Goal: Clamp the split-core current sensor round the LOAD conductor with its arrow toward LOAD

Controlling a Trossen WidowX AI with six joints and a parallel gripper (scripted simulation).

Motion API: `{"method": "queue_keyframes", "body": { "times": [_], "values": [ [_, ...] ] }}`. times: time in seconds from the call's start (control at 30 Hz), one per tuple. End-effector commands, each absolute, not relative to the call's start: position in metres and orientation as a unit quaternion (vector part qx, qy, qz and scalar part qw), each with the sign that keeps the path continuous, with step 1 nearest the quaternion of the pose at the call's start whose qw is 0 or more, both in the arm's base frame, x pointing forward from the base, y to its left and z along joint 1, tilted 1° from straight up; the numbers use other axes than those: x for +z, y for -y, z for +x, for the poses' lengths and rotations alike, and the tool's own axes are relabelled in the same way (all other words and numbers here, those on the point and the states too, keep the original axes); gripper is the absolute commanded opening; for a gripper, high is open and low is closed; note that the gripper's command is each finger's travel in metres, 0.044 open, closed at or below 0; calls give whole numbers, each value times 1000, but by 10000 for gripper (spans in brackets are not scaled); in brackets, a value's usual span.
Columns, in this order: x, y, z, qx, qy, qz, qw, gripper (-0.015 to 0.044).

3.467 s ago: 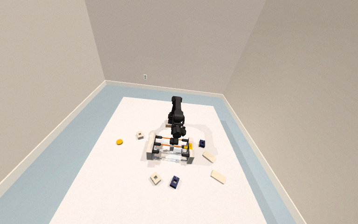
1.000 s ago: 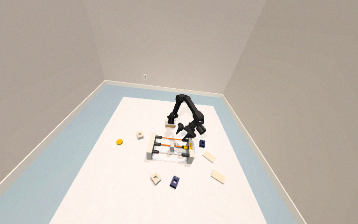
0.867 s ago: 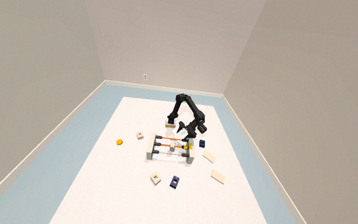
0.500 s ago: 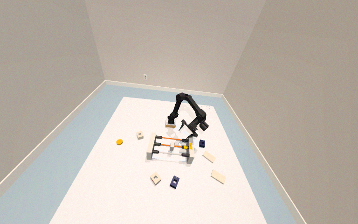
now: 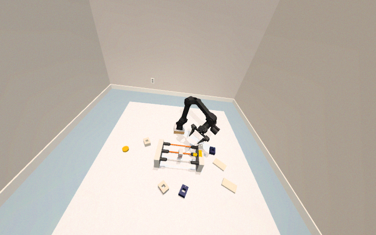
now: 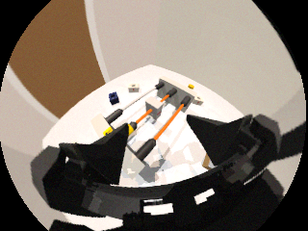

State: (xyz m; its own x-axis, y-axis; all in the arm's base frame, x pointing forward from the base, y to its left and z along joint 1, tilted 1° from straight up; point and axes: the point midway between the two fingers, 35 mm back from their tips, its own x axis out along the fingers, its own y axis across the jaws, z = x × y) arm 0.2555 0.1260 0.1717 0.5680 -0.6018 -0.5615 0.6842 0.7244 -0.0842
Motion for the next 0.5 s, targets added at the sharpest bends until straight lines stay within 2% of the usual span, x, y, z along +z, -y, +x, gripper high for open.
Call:
{"method": "queue_keyframes", "body": {
  "times": [0.0, 0.3, 0.43, 0.47],
  "values": [
    [171, -126, 255, -363, -292, 68, 882, 440],
    [171, -126, 256, -363, -296, 63, 881, 440],
    [166, -115, 264, -340, -392, -34, 854, 440],
    [170, -123, 258, -355, -327, 29, 875, 440]
  ]
}}
